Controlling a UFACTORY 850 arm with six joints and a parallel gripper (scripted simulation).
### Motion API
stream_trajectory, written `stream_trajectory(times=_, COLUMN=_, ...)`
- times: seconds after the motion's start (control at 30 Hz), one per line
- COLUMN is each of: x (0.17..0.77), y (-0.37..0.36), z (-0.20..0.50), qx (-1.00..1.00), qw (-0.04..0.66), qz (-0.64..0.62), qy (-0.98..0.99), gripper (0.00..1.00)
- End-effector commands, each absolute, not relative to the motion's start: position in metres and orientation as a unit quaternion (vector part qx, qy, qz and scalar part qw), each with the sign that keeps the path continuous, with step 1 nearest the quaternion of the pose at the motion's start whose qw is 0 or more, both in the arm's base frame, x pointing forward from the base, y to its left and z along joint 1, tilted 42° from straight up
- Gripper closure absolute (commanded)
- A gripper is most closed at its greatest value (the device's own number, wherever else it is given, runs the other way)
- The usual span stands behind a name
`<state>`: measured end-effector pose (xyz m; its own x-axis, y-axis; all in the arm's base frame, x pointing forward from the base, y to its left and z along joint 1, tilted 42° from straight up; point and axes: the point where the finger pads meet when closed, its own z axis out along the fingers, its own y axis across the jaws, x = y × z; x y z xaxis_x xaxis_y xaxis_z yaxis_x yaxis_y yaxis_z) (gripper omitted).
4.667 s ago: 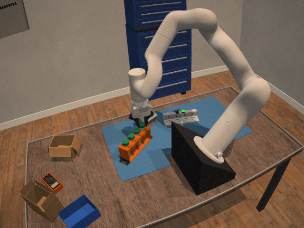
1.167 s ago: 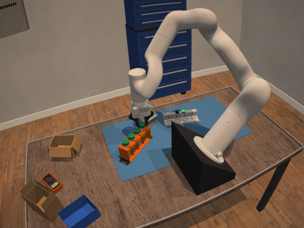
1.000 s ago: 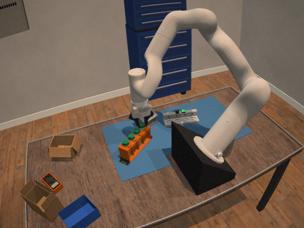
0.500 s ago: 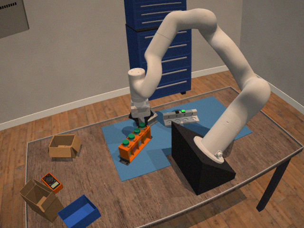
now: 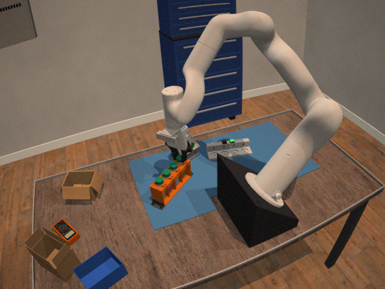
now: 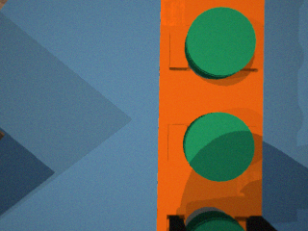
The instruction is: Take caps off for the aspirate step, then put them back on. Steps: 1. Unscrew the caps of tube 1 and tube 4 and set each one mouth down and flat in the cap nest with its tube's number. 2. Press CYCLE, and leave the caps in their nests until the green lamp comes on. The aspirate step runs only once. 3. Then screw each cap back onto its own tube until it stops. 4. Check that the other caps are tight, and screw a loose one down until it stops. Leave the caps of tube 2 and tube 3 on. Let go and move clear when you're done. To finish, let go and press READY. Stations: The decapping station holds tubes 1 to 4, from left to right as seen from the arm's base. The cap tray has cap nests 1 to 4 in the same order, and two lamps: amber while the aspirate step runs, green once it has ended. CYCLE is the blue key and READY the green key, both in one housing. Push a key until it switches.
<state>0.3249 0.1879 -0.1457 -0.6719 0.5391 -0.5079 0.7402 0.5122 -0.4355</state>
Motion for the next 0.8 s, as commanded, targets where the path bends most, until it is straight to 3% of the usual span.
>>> stream_trajectory(times=0.0, x=0.3253, y=0.1886, z=-0.1457, qx=0.468, qw=0.201, qz=-0.294, qy=0.809, gripper=1.00)
stream_trajectory(times=0.3, x=0.3253, y=0.1884, z=-0.1460, qx=0.636, qw=0.261, qz=-0.242, qy=0.684, gripper=1.00)
stream_trajectory(times=0.63, x=0.3253, y=0.1883, z=-0.1461, qx=0.677, qw=0.275, qz=-0.226, qy=0.645, gripper=1.00)
stream_trajectory(times=0.67, x=0.3253, y=0.1883, z=-0.1461, qx=0.677, qw=0.275, qz=-0.226, qy=0.645, gripper=0.54)
stream_trajectory(times=0.77, x=0.3253, y=0.1883, z=-0.1461, qx=0.677, qw=0.275, qz=-0.226, qy=0.645, gripper=0.54)
